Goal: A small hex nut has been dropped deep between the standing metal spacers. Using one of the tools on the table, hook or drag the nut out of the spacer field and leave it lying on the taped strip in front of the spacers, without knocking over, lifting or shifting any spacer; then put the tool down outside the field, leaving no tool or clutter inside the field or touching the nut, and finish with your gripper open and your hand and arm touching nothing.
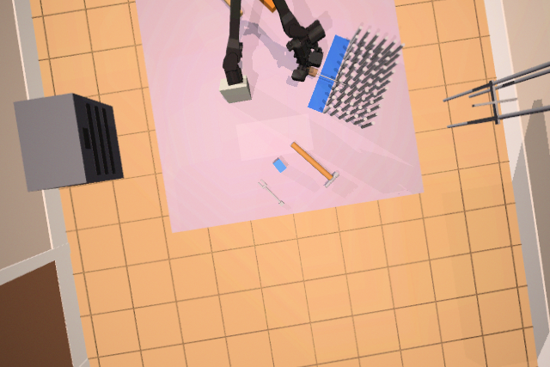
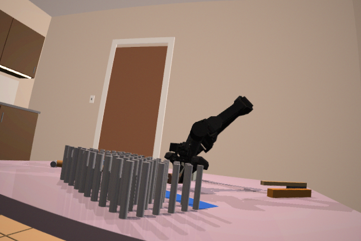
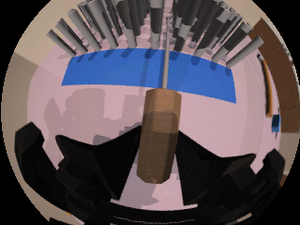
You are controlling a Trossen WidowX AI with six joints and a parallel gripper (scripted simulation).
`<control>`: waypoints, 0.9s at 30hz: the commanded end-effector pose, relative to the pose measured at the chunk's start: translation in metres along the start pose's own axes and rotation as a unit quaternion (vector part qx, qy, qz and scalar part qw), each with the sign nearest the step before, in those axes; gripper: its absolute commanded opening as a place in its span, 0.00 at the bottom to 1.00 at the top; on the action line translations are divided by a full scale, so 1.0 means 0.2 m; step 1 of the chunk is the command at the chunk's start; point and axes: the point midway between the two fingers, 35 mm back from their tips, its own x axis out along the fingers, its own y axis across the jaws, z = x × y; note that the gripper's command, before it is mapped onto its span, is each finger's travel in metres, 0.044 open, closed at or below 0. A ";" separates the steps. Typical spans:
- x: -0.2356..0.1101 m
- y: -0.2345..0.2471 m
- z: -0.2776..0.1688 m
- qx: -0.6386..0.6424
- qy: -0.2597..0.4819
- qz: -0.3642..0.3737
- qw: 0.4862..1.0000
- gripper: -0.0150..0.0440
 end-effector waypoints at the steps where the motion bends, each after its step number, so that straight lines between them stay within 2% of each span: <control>1: 0.00 0.00 0.02 -0.001 -0.002 0.002 1.000 0.25; 27: 0.04 0.00 0.10 -0.001 -0.002 0.002 1.000 0.25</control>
